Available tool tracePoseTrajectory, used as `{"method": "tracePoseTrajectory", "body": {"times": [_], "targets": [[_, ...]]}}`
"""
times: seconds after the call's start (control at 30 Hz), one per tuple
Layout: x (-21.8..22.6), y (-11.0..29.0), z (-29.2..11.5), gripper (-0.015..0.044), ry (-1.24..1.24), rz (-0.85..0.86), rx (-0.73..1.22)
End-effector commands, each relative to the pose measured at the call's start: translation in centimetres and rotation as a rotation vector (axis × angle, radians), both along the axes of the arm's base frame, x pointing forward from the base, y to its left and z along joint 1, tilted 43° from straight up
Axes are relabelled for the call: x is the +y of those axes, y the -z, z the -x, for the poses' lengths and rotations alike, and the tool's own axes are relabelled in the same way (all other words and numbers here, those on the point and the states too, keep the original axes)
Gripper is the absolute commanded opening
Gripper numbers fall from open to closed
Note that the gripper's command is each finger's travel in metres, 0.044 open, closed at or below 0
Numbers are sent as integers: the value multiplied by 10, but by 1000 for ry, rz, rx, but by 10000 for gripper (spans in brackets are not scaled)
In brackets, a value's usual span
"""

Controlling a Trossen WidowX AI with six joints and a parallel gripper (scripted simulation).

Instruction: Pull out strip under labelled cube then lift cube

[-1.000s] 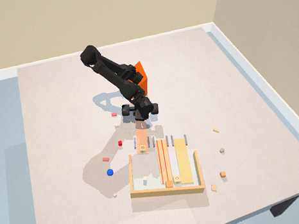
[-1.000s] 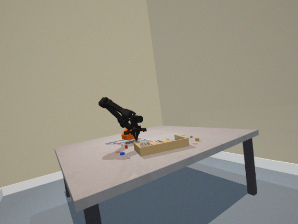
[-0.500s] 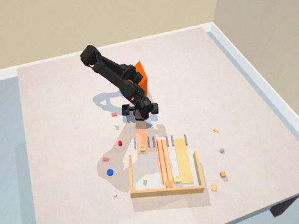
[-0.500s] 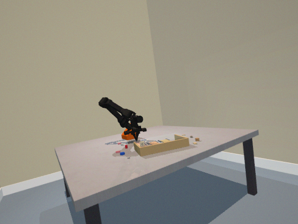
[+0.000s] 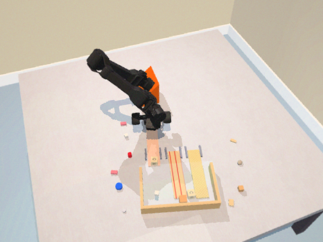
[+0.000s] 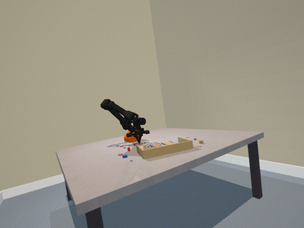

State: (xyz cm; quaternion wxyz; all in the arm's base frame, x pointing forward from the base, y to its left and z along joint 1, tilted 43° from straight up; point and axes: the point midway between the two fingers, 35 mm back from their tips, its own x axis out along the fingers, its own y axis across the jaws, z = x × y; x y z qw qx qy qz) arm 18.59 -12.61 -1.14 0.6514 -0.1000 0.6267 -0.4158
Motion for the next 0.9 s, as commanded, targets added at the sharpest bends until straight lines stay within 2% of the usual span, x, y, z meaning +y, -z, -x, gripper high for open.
{"method": "tracePoseTrajectory", "body": {"times": [0.0,0.23,0.4,0.53,0.87], "targets": [[1,4,10,0,9,-11,26],[26,-29,-8,0,9,-12,24],[28,-31,-8,0,9,-13,25],[18,-33,-26,105,87,3,-45],[9,-41,-56,368,91,5,-51]]}}
